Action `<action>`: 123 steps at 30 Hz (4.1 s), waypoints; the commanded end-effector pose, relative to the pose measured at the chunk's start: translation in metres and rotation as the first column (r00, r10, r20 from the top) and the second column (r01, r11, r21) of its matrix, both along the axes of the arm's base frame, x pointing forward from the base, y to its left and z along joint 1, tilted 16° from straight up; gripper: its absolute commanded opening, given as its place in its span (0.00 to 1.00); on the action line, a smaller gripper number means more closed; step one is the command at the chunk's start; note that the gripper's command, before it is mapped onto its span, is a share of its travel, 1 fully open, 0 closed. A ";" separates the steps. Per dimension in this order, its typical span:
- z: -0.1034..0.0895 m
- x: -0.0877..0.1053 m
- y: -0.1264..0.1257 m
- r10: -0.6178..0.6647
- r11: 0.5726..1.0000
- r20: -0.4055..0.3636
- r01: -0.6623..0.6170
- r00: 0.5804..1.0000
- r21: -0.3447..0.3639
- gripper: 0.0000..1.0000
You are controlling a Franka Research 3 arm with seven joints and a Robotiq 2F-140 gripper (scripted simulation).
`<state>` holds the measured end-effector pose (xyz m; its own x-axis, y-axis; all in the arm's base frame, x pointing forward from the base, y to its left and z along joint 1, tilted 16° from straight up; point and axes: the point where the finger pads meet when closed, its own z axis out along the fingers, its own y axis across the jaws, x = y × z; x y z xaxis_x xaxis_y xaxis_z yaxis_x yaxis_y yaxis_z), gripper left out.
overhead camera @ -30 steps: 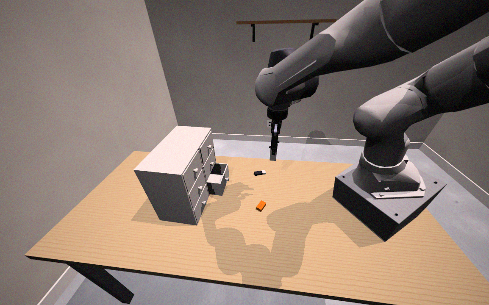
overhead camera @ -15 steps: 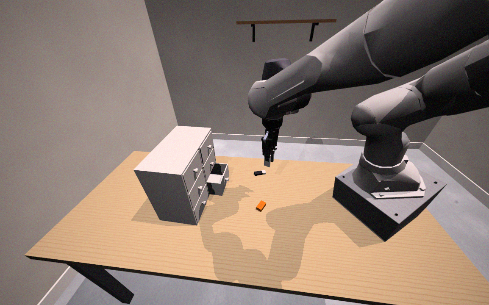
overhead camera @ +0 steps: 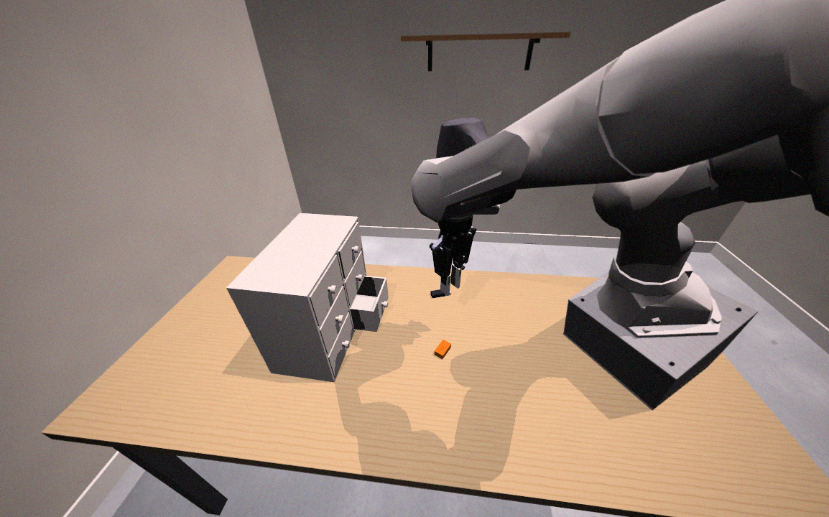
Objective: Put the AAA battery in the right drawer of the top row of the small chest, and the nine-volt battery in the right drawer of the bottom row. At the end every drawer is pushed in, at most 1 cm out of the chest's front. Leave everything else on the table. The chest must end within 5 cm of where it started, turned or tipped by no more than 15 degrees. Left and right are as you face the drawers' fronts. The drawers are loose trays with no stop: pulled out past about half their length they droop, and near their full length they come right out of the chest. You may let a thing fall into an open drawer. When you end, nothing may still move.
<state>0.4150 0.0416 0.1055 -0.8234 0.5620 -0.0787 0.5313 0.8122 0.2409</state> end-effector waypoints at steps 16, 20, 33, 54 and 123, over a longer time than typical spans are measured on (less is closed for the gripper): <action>-0.026 0.011 0.032 -0.529 0.835 -0.121 0.541 0.840 0.098 0.20; -0.026 0.011 0.032 -0.532 0.833 -0.122 0.544 0.838 0.098 0.20; -0.049 0.014 0.058 -0.753 0.613 -0.217 0.782 0.622 0.112 0.20; -0.069 0.012 0.081 -0.870 0.380 -0.300 0.920 0.391 0.097 0.20; -0.125 0.022 0.098 -0.891 0.308 -0.322 0.947 0.320 0.087 0.26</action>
